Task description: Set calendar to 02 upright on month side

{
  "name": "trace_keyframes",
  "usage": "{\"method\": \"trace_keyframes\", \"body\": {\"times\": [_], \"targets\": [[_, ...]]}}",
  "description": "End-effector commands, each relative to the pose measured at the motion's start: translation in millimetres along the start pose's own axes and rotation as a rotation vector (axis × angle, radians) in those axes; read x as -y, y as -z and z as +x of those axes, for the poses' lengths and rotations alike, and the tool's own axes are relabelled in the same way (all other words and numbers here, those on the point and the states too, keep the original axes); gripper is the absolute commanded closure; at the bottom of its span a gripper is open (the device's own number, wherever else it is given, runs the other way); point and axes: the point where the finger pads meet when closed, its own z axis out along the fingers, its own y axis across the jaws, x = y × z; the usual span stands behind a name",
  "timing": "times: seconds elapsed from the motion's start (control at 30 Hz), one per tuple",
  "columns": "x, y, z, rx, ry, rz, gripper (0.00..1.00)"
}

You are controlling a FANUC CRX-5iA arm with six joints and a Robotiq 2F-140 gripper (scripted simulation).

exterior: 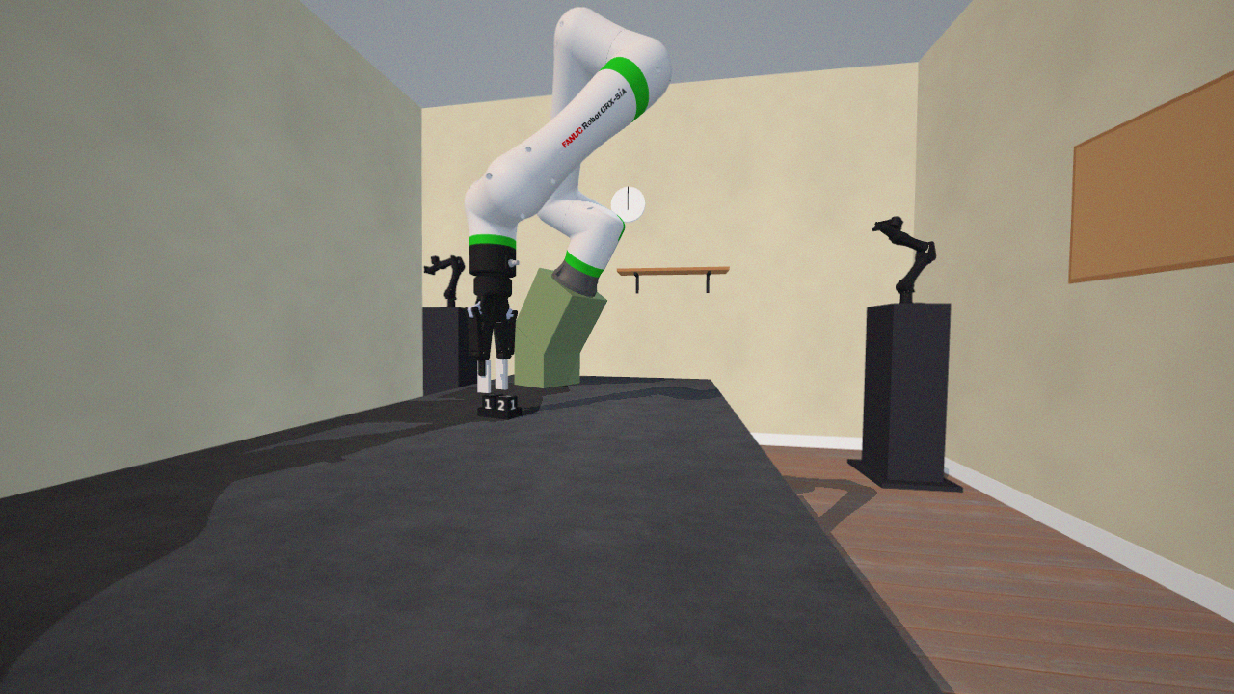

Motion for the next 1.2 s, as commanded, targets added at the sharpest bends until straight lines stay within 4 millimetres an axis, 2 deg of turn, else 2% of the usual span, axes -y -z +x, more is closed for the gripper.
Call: {"method": "trace_keyframes", "body": {"times": [0.0,0.7,1.17], "targets": [[0.2,-0.7,0.1,0.000,0.000,0.000,0.71],[0.2,-28.1,0.1,0.000,0.000,0.000,0.71],[0.2,-29.8,0.1,0.000,0.000,0.000,0.71]]}}
